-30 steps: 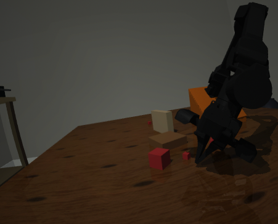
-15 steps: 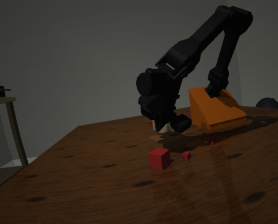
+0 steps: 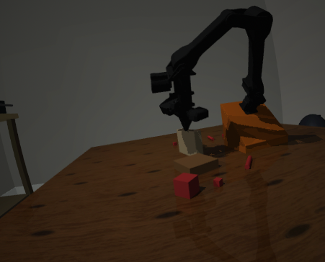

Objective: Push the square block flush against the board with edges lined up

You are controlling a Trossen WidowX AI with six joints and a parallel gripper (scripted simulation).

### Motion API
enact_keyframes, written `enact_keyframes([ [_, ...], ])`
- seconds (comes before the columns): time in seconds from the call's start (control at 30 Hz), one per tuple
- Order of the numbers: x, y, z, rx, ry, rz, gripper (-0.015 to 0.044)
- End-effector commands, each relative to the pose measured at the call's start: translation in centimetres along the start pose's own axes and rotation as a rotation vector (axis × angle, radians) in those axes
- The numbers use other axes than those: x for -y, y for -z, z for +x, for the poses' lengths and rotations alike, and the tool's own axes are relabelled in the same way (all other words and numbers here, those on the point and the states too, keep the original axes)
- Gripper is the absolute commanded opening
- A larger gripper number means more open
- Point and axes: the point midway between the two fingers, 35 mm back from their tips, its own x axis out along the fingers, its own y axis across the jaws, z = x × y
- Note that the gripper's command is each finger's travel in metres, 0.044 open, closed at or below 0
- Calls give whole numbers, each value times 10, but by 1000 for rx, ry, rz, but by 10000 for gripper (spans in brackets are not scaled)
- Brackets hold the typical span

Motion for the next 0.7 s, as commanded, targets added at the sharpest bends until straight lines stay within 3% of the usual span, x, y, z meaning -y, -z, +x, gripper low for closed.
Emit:
enact_keyframes([
  [0.0,14,26,-1,6,-99,41,0],
  [0.27,33,70,-10,110,-289,127,0],
  [0.43,34,73,-10,123,-304,134,0],
  [0.6,20,66,34,124,-306,134,0],
  [0.67,19,66,37,124,-306,134,0],
])
